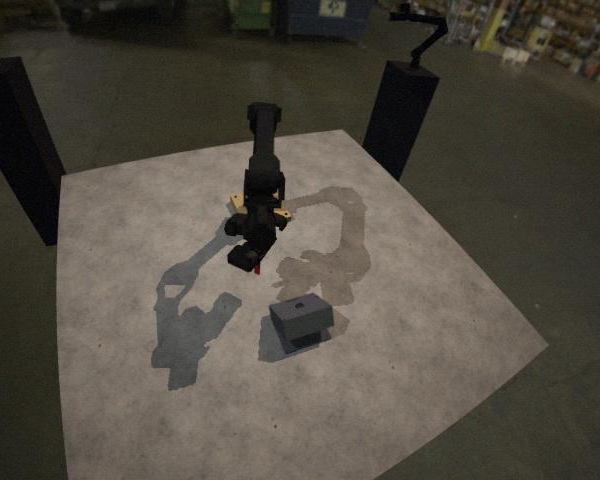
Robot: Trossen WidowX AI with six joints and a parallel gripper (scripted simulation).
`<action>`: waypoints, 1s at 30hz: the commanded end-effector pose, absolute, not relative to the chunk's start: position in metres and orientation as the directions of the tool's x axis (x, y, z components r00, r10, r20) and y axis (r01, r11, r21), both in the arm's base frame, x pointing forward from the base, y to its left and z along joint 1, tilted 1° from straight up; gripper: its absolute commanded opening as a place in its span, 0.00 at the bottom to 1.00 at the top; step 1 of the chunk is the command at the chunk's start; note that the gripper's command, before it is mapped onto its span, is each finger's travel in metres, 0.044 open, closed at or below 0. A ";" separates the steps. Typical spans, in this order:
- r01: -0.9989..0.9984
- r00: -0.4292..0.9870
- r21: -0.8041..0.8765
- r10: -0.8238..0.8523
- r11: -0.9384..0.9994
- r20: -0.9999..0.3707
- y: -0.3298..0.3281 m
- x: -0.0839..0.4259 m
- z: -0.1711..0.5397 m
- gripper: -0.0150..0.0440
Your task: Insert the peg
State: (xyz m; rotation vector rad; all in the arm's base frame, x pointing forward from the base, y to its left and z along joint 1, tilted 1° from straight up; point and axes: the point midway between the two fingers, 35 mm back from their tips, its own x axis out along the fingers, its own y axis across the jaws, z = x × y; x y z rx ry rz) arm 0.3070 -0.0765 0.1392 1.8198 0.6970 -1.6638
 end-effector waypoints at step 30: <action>0.900 0.186 0.173 -0.008 -0.399 -0.983 -0.066 0.312 0.144 0.25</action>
